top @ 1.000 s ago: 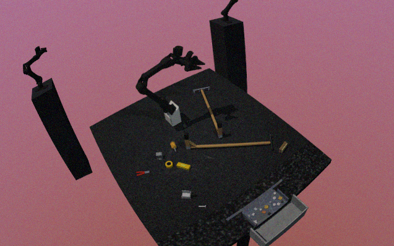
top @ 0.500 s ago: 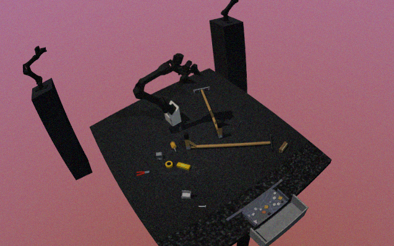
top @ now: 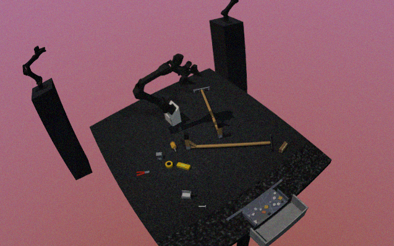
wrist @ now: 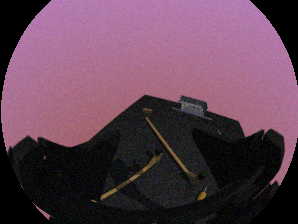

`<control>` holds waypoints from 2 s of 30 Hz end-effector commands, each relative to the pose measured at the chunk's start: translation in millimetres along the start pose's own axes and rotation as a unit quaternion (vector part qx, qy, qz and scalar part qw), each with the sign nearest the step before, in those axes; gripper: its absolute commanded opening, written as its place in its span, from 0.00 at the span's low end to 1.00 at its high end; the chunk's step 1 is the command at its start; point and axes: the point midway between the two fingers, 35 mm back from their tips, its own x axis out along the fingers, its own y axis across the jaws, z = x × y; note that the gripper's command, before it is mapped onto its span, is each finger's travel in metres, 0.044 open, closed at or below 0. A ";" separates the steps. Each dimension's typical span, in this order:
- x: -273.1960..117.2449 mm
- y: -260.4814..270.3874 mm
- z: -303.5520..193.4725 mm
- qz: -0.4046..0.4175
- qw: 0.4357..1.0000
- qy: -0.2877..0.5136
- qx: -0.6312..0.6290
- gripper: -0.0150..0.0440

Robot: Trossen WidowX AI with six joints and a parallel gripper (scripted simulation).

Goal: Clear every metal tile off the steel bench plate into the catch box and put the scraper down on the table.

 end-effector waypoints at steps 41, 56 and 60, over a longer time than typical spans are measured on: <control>-55.8 130.6 69.3 0.112 0.957 -0.142 -0.226 1.00; -114.2 217.7 93.2 0.153 0.884 -0.257 -0.359 1.00; -132.4 240.5 96.2 0.159 0.859 -0.289 -0.391 1.00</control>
